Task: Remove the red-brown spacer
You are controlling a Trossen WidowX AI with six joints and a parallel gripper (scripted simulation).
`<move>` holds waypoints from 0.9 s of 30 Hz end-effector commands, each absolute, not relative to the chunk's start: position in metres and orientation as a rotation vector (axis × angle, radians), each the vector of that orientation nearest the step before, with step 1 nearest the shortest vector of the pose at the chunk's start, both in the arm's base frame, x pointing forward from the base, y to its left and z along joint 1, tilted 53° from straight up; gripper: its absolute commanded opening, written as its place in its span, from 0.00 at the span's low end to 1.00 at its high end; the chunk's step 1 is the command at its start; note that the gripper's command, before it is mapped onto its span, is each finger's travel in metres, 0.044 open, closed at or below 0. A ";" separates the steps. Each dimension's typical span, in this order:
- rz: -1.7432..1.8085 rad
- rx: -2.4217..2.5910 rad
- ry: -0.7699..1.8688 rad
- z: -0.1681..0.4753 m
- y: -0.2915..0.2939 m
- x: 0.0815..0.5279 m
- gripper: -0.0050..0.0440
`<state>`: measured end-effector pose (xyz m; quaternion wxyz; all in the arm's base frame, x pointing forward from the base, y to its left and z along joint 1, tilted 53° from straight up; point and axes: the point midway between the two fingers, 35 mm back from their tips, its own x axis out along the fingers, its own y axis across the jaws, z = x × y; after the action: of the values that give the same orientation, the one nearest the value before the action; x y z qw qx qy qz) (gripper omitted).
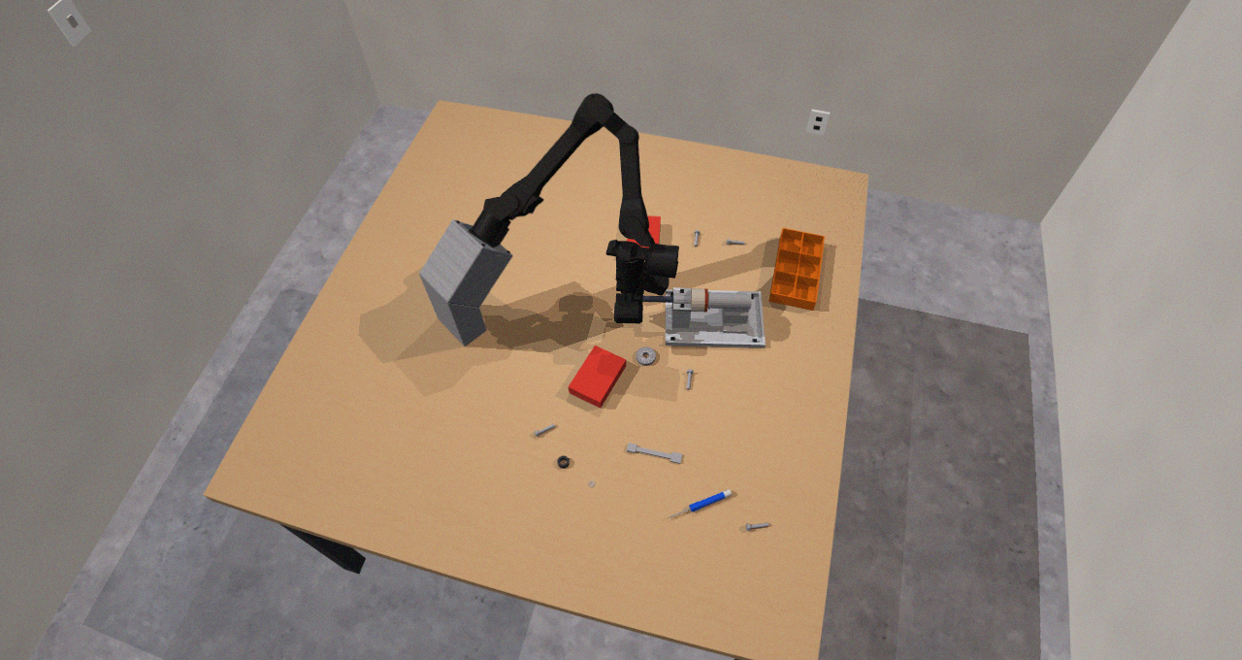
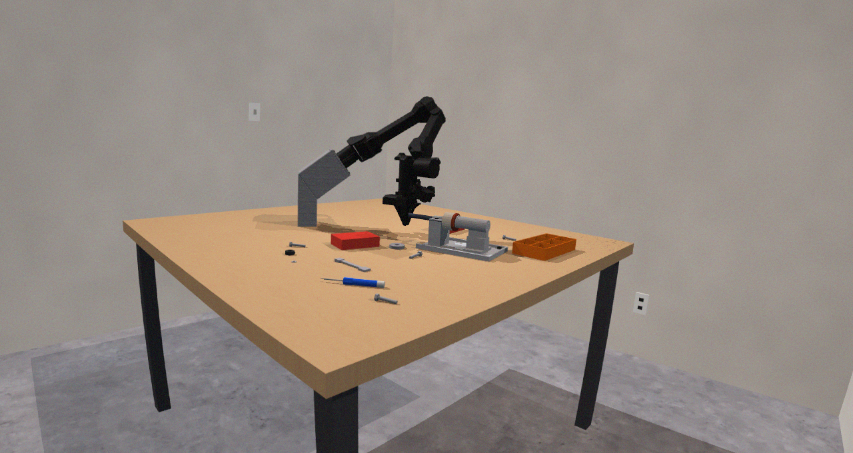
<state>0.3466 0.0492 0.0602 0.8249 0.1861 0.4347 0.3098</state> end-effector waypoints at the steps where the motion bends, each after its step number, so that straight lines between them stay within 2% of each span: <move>1: 0.661 0.394 0.925 0.060 0.049 0.345 0.10; 27: 0.661 0.394 0.925 0.058 0.049 0.343 0.10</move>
<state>0.3444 0.0492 0.0587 0.8249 0.1861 0.4347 0.3099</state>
